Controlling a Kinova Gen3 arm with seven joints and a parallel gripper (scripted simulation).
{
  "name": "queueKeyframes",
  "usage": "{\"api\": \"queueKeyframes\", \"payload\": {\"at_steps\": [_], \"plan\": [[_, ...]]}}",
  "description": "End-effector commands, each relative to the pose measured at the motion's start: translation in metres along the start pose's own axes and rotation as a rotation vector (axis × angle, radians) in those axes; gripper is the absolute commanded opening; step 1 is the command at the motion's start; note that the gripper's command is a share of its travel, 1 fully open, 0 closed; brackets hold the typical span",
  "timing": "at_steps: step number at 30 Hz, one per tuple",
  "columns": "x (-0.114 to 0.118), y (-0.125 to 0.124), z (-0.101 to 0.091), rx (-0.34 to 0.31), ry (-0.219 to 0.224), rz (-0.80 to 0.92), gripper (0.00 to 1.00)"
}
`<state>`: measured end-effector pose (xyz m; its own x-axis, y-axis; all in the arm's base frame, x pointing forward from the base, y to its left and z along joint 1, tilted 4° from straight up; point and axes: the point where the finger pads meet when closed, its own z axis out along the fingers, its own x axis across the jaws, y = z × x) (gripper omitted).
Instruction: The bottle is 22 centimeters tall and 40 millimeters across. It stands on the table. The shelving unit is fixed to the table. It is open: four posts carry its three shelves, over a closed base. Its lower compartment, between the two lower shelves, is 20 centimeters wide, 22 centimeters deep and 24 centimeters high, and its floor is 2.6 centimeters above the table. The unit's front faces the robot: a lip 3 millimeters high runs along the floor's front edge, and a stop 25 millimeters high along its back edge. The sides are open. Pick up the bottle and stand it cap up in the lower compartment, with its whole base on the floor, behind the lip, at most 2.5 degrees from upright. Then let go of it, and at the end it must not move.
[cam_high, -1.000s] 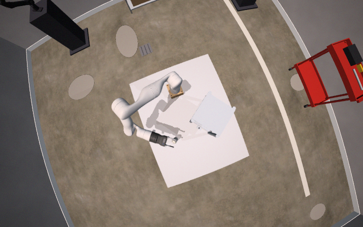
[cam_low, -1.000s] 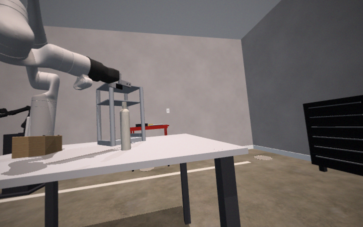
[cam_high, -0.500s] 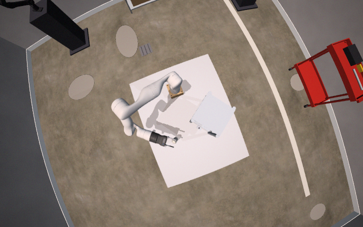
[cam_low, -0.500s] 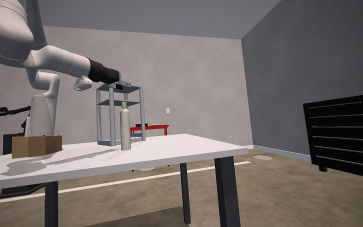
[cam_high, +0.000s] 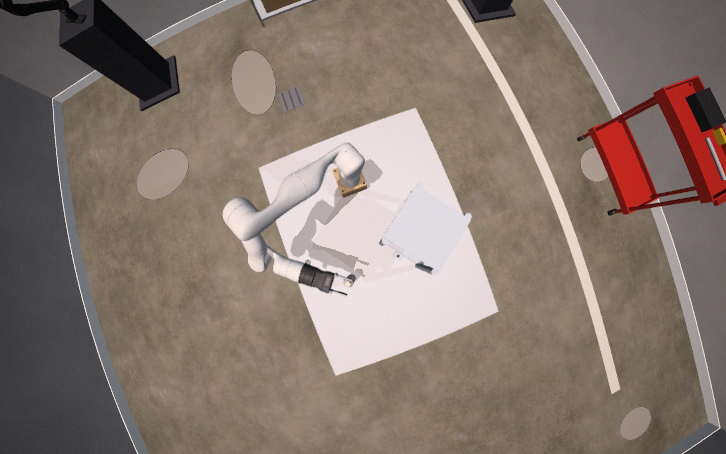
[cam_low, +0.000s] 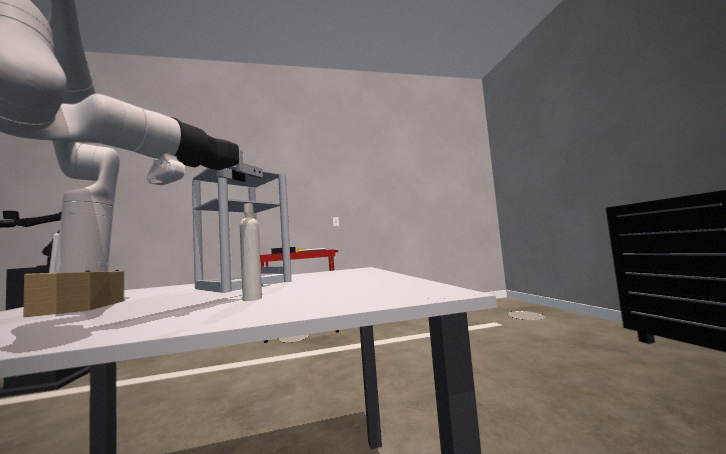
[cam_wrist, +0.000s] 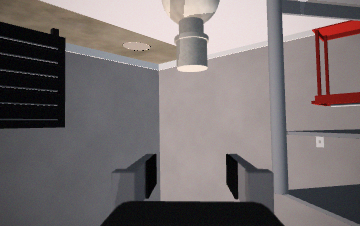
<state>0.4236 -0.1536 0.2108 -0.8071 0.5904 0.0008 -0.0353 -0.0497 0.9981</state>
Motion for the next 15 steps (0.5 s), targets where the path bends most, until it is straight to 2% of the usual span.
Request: {"api": "queueKeyframes", "payload": {"at_steps": [1, 15], "plan": [[0.001, -0.003, 0.001, -0.004, 0.009, -0.008, 1.00], [0.001, -0.027, 0.002, -0.004, 0.009, -0.008, 1.00]]}}
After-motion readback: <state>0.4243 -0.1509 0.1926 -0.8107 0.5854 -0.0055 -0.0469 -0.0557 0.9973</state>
